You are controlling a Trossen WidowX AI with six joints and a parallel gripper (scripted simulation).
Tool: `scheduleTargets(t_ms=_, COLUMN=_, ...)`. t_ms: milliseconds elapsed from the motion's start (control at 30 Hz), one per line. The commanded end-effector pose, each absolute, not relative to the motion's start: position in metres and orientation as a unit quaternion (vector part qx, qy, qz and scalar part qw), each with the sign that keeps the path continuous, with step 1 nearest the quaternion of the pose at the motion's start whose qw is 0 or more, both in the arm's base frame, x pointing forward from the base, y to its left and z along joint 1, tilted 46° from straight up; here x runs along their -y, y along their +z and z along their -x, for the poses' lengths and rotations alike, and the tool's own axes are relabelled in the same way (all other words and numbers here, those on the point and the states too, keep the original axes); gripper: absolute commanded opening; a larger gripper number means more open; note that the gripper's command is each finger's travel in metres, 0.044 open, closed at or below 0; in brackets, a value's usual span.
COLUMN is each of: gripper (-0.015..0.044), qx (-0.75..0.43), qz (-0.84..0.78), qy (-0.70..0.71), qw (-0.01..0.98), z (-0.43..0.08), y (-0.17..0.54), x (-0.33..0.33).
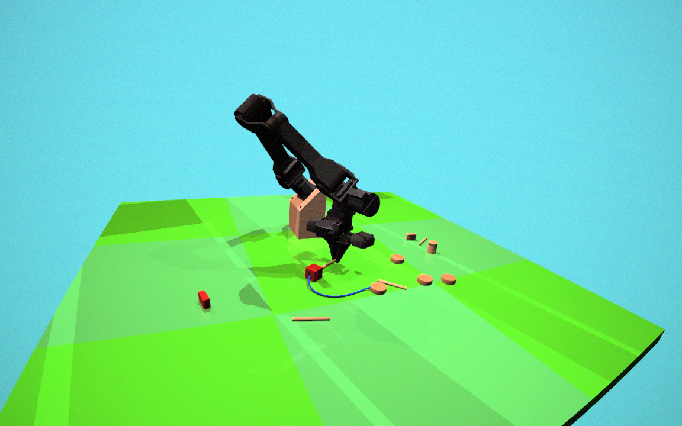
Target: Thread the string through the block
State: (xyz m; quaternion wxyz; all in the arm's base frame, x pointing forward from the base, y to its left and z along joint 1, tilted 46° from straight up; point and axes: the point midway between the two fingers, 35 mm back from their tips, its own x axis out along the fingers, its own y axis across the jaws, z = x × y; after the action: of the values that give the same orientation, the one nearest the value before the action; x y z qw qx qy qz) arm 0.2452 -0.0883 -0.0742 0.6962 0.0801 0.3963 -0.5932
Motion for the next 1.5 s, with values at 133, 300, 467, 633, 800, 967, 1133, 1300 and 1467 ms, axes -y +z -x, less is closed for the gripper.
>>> scheduleTargets(t_ms=133, gripper=0.0000, qx=-0.400, qz=-0.080, qy=-0.592, qw=0.695, z=-0.238, y=-0.080, x=0.083)
scheduleTargets(t_ms=300, gripper=0.0000, qx=-0.402, qz=-0.078, qy=-0.590, qw=0.696, z=-0.235, y=-0.083, x=0.080)
scheduleTargets(t_ms=467, gripper=0.0000, qx=-0.408, qz=-0.071, qy=-0.585, qw=0.697, z=-0.230, y=-0.085, x=0.077)
scheduleTargets(t_ms=633, gripper=0.0000, qx=-0.411, qz=-0.067, qy=-0.583, qw=0.698, z=-0.228, y=-0.085, x=0.075)
scheduleTargets(t_ms=800, gripper=0.0000, qx=-0.411, qz=-0.066, qy=-0.586, qw=0.695, z=-0.225, y=-0.092, x=0.074)
scheduleTargets(t_ms=967, gripper=0.0000, qx=-0.410, qz=-0.064, qy=-0.591, qw=0.692, z=-0.222, y=-0.102, x=0.075)
scheduleTargets(t_ms=1133, gripper=0.0000, qx=-0.410, qz=-0.064, qy=-0.591, qw=0.692, z=-0.222, y=-0.102, x=0.075)
scheduleTargets(t_ms=1300, gripper=0.0131, qx=-0.411, qz=-0.059, qy=-0.589, qw=0.693, z=-0.221, y=-0.099, x=0.075)
scheduleTargets(t_ms=1467, gripper=0.0210, qx=-0.415, qz=-0.057, qy=-0.587, qw=0.692, z=-0.226, y=-0.078, x=0.051)
